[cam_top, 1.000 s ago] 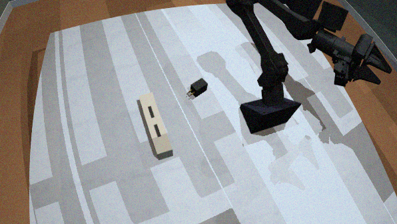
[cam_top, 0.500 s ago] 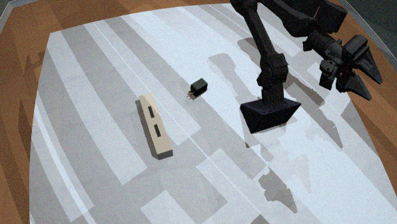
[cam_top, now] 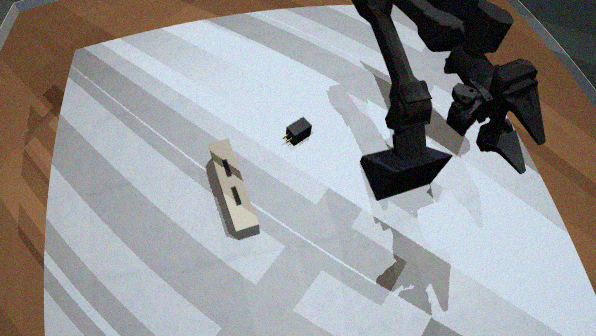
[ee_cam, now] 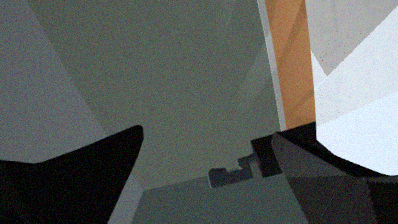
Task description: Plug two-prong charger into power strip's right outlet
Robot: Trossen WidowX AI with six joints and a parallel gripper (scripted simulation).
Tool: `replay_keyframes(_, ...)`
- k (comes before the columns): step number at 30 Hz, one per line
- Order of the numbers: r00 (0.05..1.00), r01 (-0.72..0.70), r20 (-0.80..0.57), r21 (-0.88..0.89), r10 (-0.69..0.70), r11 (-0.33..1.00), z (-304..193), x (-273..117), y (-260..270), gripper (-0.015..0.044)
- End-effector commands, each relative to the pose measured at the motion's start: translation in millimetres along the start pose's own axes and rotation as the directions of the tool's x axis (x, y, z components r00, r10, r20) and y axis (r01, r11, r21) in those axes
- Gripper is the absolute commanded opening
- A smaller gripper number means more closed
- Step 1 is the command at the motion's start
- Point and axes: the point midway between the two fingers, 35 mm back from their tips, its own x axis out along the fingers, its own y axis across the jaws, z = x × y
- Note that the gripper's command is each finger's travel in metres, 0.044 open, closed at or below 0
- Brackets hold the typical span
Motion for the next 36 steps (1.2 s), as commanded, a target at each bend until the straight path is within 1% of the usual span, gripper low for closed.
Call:
replay_keyframes(1,0.997,0.019,0.078,-0.042,-0.016,0.999,20.8,1.5,2.5,0.0440)
replay_keyframes(9,0.976,0.074,0.211,-0.112,-0.049,0.991,59.6,-1.0,6.8,0.0440)
replay_keyframes(18,0.932,0.170,0.349,-0.174,-0.101,0.970,102.2,-9.2,7.8,0.0440)
replay_keyframes(36,0.787,0.433,0.566,-0.220,-0.247,0.874,179.9,-41.1,-2.0,0.0440)
